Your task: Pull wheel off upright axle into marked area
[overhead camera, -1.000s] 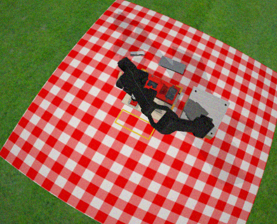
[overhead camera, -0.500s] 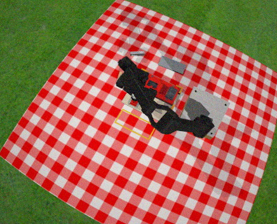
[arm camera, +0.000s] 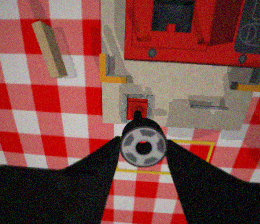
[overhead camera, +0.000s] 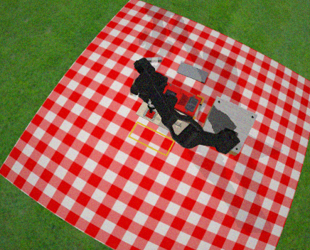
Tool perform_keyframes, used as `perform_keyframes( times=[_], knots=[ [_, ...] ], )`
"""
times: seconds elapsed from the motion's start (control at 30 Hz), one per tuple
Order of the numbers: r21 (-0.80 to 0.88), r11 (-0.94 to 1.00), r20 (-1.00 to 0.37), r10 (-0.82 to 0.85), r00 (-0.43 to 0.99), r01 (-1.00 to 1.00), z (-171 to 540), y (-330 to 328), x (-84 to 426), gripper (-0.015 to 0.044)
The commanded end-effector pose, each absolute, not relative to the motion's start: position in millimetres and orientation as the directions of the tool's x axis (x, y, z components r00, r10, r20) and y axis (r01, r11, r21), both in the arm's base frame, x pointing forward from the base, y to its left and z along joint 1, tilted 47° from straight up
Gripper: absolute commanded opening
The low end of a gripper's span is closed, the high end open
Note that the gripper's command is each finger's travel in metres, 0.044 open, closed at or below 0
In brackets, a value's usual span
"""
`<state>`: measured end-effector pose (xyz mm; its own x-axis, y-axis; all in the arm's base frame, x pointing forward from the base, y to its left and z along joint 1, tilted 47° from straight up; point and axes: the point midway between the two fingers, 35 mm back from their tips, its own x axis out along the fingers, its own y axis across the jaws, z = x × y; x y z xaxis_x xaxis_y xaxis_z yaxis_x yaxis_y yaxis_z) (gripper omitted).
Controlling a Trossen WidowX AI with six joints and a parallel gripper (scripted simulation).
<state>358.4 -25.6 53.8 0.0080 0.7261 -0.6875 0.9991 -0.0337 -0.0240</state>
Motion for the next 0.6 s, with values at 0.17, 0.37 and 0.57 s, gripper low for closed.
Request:
perform_keyframes(
  times=[0.17, 0.37, 0.57],
  knots=[
    [-0.028, -0.03, -0.688, 0.726, 0.003, 0.999, 72.5, -8.0, 349.0, 0.0],
    [-0.027, -0.03, -0.689, 0.725, 0.003, 0.999, 88.4, 4.5, 340.2, 0.0],
    [-0.026, -0.03, -0.689, 0.725, 0.004, 0.999, 103.2, 16.8, 330.1, 0.0]
  ],
)
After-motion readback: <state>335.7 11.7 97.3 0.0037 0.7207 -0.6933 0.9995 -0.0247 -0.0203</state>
